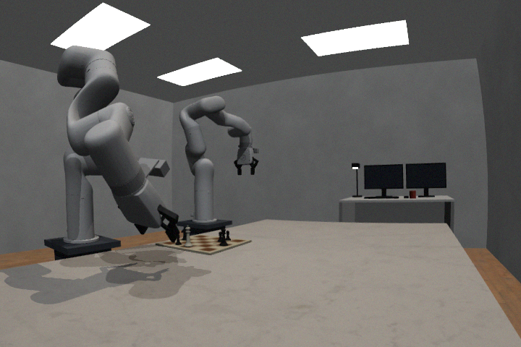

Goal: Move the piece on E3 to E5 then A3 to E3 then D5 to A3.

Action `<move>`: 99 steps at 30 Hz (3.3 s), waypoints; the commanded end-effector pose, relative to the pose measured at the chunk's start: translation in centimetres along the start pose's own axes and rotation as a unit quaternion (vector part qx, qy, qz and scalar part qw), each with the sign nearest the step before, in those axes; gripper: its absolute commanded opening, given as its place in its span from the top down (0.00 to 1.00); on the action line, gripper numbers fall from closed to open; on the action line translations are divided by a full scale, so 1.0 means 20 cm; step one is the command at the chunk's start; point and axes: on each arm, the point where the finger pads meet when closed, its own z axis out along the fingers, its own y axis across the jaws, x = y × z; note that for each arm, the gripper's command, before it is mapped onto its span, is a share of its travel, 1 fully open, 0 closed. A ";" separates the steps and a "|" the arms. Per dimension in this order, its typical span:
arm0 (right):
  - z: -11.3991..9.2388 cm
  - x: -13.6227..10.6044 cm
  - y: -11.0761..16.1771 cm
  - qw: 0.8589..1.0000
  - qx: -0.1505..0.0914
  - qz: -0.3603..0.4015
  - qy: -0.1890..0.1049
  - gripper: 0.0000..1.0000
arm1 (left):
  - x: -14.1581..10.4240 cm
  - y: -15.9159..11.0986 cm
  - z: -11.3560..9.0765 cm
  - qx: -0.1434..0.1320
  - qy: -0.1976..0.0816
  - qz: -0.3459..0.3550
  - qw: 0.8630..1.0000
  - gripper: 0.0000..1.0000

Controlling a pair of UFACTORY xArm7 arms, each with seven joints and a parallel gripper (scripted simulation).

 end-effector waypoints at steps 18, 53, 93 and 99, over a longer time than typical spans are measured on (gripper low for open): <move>-0.08 -0.20 -0.25 0.993 -0.102 0.008 0.055 0.00 | 0.01 0.00 -0.01 0.000 0.002 0.000 1.000 0.00; -0.08 -0.20 -0.25 0.993 -0.102 0.008 0.055 0.00 | 0.01 0.00 -0.01 0.000 0.002 0.000 1.000 0.00; -0.41 0.11 -0.30 0.993 -0.102 0.008 0.055 0.00 | 0.01 0.00 -0.01 0.000 0.002 0.000 1.000 0.00; -0.35 0.15 -0.28 0.995 -0.088 -0.025 0.041 0.00 | 0.01 0.00 -0.01 0.000 0.002 0.000 1.000 0.00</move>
